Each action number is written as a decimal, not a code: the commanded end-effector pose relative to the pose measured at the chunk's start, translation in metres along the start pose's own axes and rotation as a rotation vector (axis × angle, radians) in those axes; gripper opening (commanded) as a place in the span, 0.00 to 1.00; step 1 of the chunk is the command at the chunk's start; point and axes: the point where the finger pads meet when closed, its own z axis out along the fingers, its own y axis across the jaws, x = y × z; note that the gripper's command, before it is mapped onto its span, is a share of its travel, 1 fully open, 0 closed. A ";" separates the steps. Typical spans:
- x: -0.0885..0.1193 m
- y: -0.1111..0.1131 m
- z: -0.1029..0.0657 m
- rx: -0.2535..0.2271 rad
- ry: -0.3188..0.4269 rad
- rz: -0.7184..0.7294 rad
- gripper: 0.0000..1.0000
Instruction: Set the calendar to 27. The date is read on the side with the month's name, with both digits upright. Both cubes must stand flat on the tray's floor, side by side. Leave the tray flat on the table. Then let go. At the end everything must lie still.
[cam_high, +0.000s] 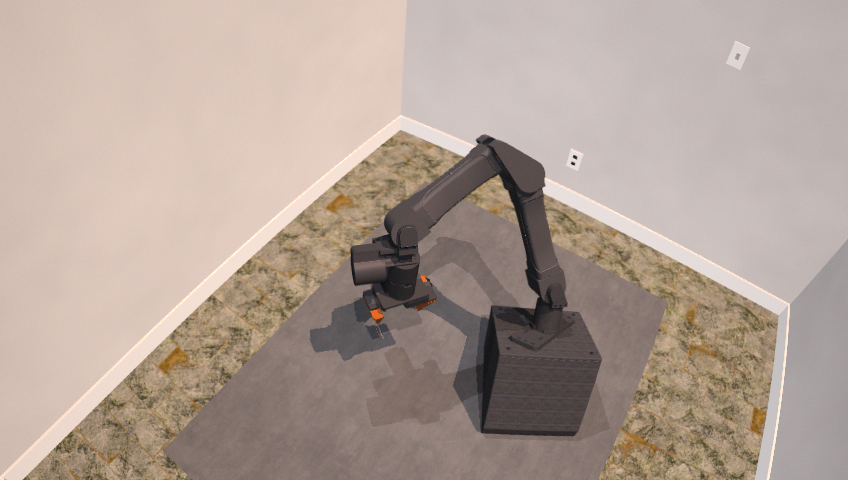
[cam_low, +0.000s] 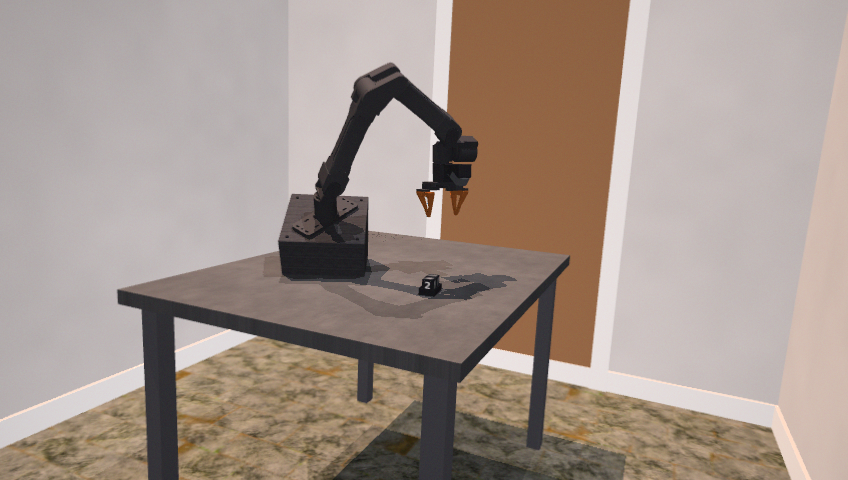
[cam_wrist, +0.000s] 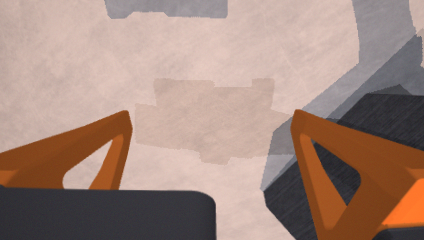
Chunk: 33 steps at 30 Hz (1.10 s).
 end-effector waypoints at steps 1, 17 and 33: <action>-0.001 0.002 -0.003 -0.010 -0.003 0.002 1.00; -0.001 0.002 -0.003 -0.010 -0.003 0.002 1.00; -0.130 -0.100 0.015 0.021 0.038 0.659 1.00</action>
